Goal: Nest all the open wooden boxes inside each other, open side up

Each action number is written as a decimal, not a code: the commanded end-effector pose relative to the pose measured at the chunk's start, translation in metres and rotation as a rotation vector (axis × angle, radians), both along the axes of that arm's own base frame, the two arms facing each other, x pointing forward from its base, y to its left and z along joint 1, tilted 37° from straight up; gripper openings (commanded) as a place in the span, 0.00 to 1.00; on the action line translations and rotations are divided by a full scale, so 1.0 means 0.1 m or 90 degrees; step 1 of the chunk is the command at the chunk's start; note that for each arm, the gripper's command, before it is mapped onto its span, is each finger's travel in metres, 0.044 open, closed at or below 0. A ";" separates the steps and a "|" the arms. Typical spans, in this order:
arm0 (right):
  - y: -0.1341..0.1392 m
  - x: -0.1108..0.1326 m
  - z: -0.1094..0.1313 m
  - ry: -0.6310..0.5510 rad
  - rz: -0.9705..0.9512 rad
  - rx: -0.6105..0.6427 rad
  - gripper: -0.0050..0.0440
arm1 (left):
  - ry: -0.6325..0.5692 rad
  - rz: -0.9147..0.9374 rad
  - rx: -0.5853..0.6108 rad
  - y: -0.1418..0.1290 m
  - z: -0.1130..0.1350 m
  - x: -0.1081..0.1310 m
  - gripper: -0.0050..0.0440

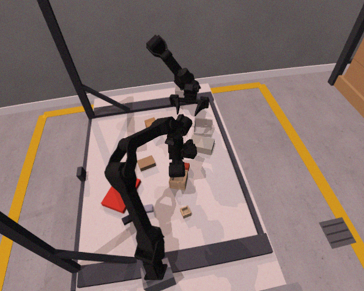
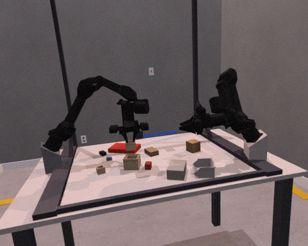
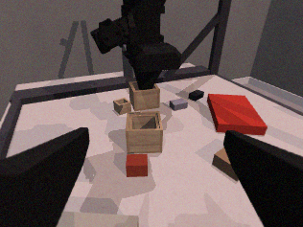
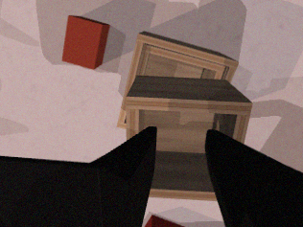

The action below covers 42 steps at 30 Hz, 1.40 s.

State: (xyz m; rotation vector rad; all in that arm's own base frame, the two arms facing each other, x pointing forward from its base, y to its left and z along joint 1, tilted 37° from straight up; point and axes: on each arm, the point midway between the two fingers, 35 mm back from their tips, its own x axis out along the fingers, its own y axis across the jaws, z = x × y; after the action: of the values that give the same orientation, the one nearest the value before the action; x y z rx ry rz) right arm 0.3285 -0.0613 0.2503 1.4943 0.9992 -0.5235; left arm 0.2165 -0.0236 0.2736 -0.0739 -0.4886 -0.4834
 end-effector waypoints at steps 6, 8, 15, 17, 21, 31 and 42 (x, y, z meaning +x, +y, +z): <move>-0.01 -0.01 0.07 0.040 -0.155 0.097 0.50 | 0.001 -0.002 -0.002 0.00 0.00 0.00 0.92; -0.01 -0.01 0.07 0.052 -0.191 0.120 0.50 | 0.001 -0.002 -0.002 0.00 0.00 0.00 0.92; -0.01 0.00 0.07 0.084 -0.278 0.180 0.50 | 0.001 -0.002 -0.002 0.00 0.00 0.00 0.92; -0.01 0.00 0.07 0.096 -0.314 0.204 0.50 | 0.001 -0.002 -0.002 0.00 0.00 0.00 0.92; -0.01 0.00 0.07 0.121 -0.384 0.252 0.50 | 0.001 -0.002 -0.002 0.00 0.00 0.00 0.92; -0.01 0.00 0.07 0.171 -0.524 0.347 0.50 | 0.001 -0.002 -0.002 0.00 0.00 0.00 0.92; -0.01 0.00 0.07 0.240 -0.717 0.479 0.50 | 0.001 -0.002 -0.002 0.00 0.00 0.00 0.92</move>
State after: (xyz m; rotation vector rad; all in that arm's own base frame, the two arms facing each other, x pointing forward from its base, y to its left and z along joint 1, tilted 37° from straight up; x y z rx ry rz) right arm 0.3285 -0.0613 0.2504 2.6051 0.6106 -1.3165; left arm 0.2165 -0.0236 0.2736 -0.0739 -0.4886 -0.4834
